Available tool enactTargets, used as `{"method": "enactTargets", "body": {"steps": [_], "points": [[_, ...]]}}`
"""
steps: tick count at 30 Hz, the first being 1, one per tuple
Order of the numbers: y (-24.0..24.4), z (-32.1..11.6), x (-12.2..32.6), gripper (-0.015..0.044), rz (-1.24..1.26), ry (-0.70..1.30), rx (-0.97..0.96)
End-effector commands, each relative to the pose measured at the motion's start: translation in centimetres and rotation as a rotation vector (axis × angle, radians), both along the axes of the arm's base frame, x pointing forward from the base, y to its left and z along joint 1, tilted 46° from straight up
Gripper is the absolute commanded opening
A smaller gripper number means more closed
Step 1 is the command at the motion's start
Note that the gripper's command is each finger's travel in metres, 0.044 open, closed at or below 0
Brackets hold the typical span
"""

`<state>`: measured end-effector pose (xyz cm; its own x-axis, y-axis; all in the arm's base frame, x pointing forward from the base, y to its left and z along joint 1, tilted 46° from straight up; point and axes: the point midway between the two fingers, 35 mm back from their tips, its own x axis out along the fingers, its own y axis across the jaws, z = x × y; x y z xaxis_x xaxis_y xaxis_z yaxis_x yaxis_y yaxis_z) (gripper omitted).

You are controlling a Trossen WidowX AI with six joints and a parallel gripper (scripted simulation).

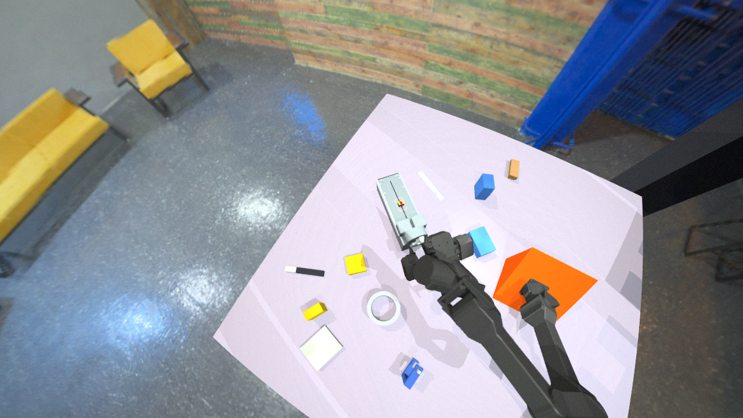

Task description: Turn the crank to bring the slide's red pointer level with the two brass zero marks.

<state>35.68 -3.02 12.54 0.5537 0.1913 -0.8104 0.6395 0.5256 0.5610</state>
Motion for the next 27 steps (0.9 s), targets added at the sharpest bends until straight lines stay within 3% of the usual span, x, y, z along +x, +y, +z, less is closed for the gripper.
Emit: {"method": "enactTargets", "body": {"steps": [1, 27], "points": [[0.4, -0.5, -0.1, 0.0440, -0.005, 0.004, -0.002], [3.5, -3.4, -0.1, 0.0440, -0.005, 0.002, 0.001]]}}
